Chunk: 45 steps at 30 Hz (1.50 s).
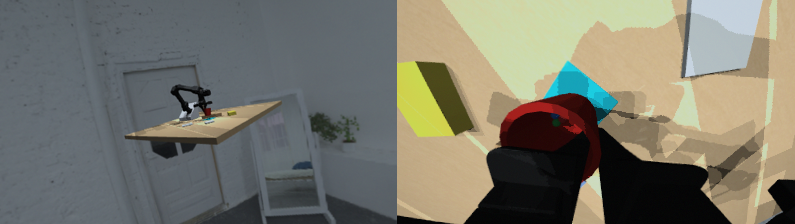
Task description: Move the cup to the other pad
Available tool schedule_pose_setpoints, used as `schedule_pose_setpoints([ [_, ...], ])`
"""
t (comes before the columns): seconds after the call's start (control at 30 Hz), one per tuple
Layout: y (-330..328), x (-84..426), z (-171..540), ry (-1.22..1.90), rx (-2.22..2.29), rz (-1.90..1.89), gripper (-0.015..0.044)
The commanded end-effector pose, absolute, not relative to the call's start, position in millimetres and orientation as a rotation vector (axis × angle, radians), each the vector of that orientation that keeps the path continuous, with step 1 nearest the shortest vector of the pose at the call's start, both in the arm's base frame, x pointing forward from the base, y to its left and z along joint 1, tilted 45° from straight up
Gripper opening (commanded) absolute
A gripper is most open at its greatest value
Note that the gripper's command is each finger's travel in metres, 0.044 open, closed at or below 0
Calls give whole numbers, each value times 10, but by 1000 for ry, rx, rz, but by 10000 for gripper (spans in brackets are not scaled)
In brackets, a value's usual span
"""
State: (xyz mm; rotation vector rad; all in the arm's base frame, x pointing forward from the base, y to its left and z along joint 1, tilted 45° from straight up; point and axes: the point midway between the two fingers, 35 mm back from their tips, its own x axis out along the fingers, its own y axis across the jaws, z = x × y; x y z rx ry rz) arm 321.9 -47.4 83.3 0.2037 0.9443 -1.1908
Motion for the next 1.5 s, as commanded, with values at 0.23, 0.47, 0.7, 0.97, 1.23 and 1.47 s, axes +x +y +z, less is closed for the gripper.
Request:
schedule_pose_setpoints([
  [0.23, -602, 3216, 706, 945, 195, -1192, 0],
  [0.47, -682, 3216, 632, 944, 194, -1192, 0],
  [0.7, -682, 3225, 639, 943, 202, -1193, 0],
  [0.97, -682, 3225, 639, 943, 202, -1193, 0],
  [1.23, -682, 3225, 639, 943, 202, -1193, 128],
  [1.47, -664, 3226, 655, 944, 202, -1193, 128],
])
